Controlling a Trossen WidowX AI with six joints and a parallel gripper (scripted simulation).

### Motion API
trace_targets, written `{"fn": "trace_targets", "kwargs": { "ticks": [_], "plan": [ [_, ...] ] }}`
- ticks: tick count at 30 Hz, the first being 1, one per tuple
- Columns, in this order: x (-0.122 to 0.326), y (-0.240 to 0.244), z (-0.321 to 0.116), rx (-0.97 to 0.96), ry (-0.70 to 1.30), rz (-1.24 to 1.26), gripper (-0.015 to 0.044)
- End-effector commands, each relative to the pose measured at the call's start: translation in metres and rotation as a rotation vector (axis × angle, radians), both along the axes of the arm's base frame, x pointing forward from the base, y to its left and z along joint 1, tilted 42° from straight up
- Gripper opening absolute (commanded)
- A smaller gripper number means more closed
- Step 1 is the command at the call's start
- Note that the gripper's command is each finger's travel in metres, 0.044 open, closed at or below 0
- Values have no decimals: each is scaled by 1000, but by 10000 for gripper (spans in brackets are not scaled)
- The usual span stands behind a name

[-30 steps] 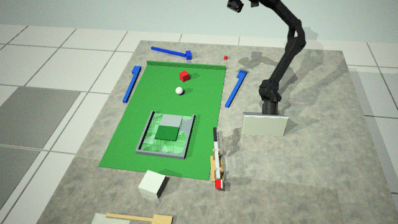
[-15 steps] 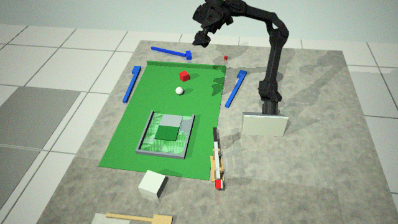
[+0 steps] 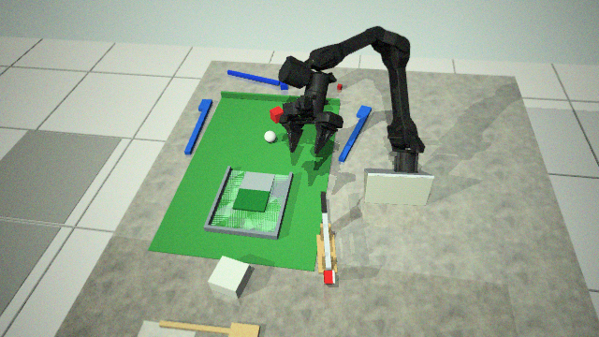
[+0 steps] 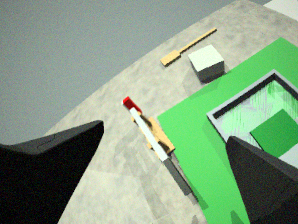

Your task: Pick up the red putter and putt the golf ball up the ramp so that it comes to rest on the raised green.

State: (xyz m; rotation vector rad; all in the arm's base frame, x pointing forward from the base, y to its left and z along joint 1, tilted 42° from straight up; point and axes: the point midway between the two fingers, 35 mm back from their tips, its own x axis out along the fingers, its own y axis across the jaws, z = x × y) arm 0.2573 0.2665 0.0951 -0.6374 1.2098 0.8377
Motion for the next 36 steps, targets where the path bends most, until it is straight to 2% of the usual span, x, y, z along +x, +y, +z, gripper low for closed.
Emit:
{"fn": "trace_targets", "kwargs": {
  "ticks": [1, 9, 22, 36],
  "plan": [
    [-16, -22, -55, -251, 32, 237, 440],
    [-36, -80, -128, -704, 170, 802, 440],
    [-33, -84, -127, -715, 176, 817, 440],
    [-28, -105, -149, -716, 175, 817, 440]
  ]
}}
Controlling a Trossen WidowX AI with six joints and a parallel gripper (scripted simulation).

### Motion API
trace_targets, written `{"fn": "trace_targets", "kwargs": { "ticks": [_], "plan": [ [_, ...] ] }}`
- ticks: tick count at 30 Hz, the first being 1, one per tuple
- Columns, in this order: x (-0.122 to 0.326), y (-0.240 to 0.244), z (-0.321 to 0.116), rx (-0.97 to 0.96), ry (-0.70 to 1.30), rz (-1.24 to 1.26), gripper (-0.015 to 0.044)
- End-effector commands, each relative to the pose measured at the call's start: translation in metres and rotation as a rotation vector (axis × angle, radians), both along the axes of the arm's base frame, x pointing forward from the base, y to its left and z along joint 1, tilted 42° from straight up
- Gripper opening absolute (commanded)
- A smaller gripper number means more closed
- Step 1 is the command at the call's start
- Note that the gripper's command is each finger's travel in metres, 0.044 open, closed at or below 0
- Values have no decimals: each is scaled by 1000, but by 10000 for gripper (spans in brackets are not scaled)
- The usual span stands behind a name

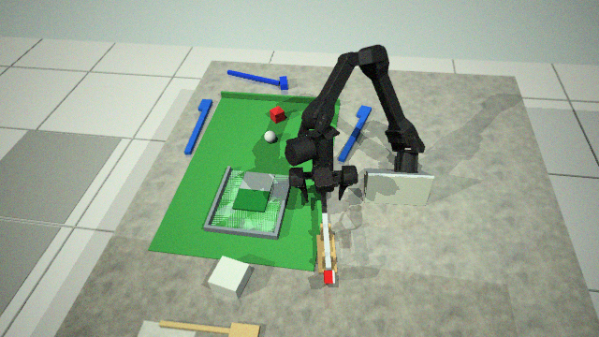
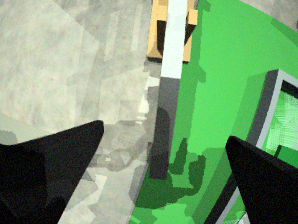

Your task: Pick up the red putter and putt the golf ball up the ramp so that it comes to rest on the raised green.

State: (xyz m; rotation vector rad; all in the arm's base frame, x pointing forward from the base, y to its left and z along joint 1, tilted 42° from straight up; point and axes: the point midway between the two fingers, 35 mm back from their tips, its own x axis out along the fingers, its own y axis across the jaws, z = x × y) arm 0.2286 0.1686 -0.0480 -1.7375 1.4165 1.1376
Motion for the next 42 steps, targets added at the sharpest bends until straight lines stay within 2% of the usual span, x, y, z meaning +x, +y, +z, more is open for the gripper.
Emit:
{"fn": "trace_targets", "kwargs": {
  "ticks": [1, 30, 42],
  "plan": [
    [1, -10, -9, -9, 2, 3, 440],
    [5, -33, -35, -10, 1, 3, 440],
    [5, -30, -33, -3, -1, -1, 125]
  ]
}}
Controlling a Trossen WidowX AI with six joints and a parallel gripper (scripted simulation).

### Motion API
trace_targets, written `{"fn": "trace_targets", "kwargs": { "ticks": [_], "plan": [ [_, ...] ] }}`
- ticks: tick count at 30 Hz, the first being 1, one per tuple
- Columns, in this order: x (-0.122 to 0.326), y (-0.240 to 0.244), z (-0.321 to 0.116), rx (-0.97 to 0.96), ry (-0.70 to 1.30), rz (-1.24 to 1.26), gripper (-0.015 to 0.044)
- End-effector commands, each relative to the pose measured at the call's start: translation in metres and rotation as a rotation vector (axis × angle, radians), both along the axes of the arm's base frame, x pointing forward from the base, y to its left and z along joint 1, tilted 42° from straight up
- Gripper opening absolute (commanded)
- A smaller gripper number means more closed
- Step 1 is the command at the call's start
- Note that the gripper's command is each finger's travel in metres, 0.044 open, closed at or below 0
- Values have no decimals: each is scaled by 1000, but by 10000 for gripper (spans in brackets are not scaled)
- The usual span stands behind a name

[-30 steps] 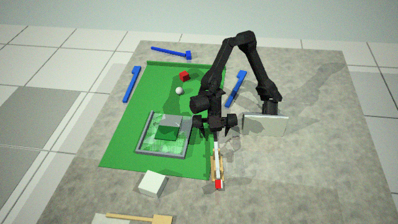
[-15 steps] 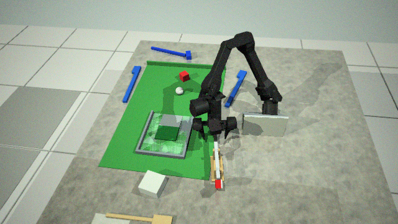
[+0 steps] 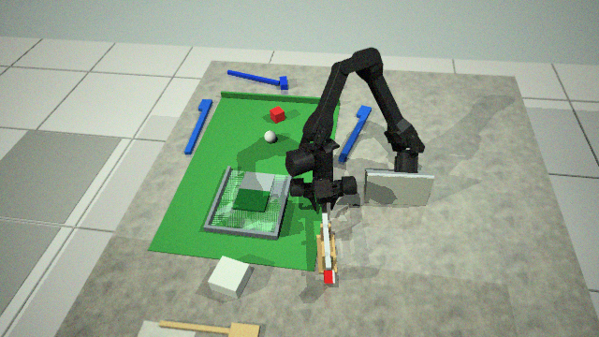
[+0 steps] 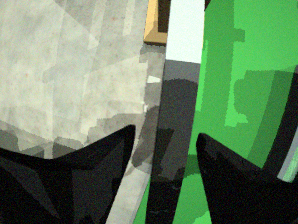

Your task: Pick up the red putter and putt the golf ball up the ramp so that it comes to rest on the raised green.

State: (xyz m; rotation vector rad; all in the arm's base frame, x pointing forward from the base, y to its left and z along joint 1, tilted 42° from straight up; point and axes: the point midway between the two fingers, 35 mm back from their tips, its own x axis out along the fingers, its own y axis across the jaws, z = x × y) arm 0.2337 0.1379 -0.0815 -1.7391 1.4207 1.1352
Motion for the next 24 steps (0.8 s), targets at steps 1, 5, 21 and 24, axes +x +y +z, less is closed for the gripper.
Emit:
{"fn": "trace_targets", "kwargs": {
  "ticks": [1, 5, 21, 24],
  "plan": [
    [0, 0, 0, 1, -1, 0, 99],
    [0, 0, 0, 1, -1, 0, 13],
    [-2, 37, 37, 4, 1, 0, 0],
    [-5, 49, 51, 4, 2, 0, 0]
  ]
}}
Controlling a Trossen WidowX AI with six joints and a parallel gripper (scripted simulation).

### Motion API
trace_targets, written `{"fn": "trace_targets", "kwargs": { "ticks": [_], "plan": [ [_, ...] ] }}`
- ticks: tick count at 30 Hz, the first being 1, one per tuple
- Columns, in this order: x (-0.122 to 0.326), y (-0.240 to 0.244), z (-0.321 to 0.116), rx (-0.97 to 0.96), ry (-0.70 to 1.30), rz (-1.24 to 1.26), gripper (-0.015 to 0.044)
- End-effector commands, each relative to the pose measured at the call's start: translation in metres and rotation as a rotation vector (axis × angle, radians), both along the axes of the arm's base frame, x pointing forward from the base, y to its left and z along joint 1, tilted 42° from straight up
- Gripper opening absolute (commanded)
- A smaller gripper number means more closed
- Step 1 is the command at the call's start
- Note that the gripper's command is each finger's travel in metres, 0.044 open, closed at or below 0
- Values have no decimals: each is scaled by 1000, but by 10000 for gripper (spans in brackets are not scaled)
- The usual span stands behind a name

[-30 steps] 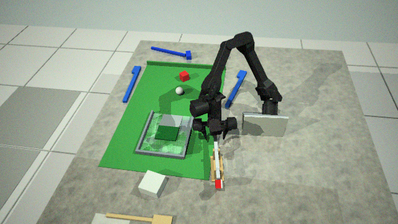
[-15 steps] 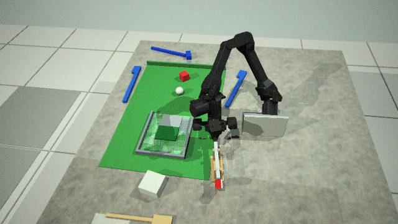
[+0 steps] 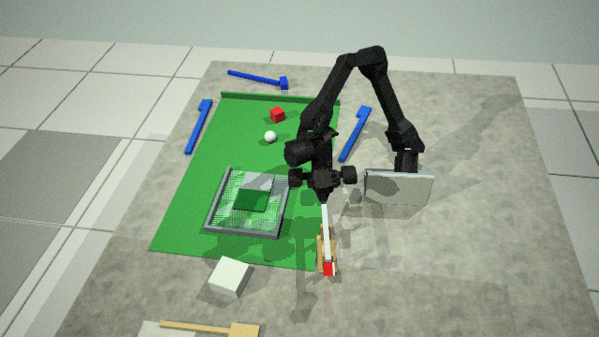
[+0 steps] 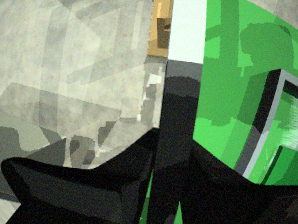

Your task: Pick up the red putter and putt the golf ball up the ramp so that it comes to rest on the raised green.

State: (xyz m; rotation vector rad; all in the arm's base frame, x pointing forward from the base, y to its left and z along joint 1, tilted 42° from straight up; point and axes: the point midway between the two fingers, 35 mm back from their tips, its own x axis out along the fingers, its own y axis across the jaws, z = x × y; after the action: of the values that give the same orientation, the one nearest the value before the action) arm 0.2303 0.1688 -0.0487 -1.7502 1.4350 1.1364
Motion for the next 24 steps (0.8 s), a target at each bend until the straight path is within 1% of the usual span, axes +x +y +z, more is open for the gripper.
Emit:
{"fn": "trace_targets", "kwargs": {
  "ticks": [1, 5, 9, 10, 11, 24],
  "plan": [
    [-3, 22, 24, 19, -5, -4, 0],
    [-8, 34, 40, 18, -5, -4, 0],
    [-8, 35, 42, 18, -4, -4, 0],
    [-6, 29, 36, 9, -9, -2, 0],
    [-3, 27, 39, 9, -21, -20, 0],
    [48, -41, 124, 18, -335, -491, 0]
  ]
}}
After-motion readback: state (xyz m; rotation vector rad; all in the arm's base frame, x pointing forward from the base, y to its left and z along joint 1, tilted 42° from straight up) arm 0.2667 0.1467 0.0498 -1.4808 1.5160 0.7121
